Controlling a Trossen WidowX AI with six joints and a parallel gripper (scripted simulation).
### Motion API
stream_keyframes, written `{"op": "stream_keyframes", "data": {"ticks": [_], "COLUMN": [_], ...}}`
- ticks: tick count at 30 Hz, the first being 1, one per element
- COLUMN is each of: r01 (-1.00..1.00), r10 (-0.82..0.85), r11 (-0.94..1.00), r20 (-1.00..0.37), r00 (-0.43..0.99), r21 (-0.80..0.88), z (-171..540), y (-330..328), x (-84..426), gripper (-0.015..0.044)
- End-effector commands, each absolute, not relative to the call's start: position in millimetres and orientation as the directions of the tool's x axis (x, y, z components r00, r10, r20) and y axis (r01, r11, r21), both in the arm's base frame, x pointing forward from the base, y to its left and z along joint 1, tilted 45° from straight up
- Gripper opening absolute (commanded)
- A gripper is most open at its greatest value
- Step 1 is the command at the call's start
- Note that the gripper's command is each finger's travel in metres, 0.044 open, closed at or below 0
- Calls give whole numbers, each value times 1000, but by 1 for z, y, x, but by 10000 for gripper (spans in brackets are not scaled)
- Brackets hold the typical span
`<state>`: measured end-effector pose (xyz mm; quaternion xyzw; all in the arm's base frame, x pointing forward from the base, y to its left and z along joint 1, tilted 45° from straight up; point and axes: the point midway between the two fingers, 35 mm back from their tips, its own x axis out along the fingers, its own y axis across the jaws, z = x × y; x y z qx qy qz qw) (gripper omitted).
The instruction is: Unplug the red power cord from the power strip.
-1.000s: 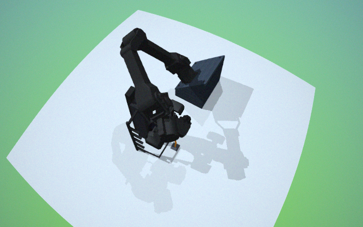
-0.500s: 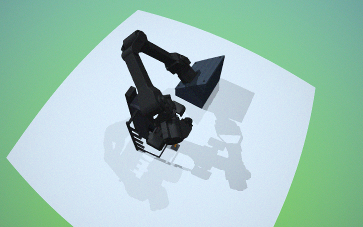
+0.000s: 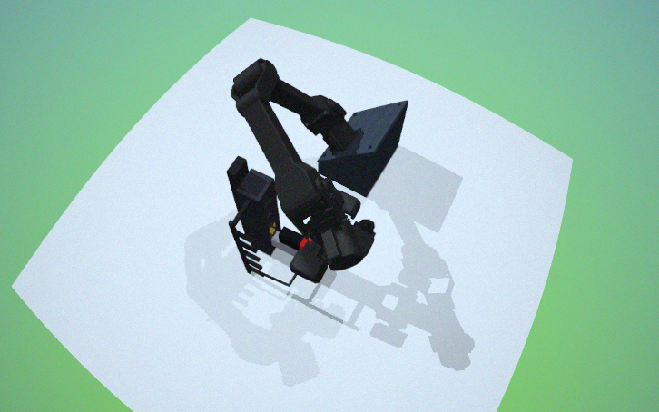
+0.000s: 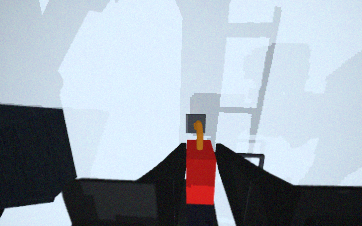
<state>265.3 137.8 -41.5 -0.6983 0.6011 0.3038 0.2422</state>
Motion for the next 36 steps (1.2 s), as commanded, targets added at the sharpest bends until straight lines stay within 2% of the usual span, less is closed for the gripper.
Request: {"op": "stream_keyframes", "data": {"ticks": [1,16,22,36], "r01": [-987,-987,-987,-987], "r10": [-687,-687,-685,-685], "r11": [-159,-160,-159,-159], "r20": [-720,-720,-722,-722], "r00": [95,95,95,95], "r21": [22,22,22,22], "z": [-42,-47,-73,-73], "y": [140,147,187,187], "x": [265,266,257,257], "gripper": [52,440,440,440]}}
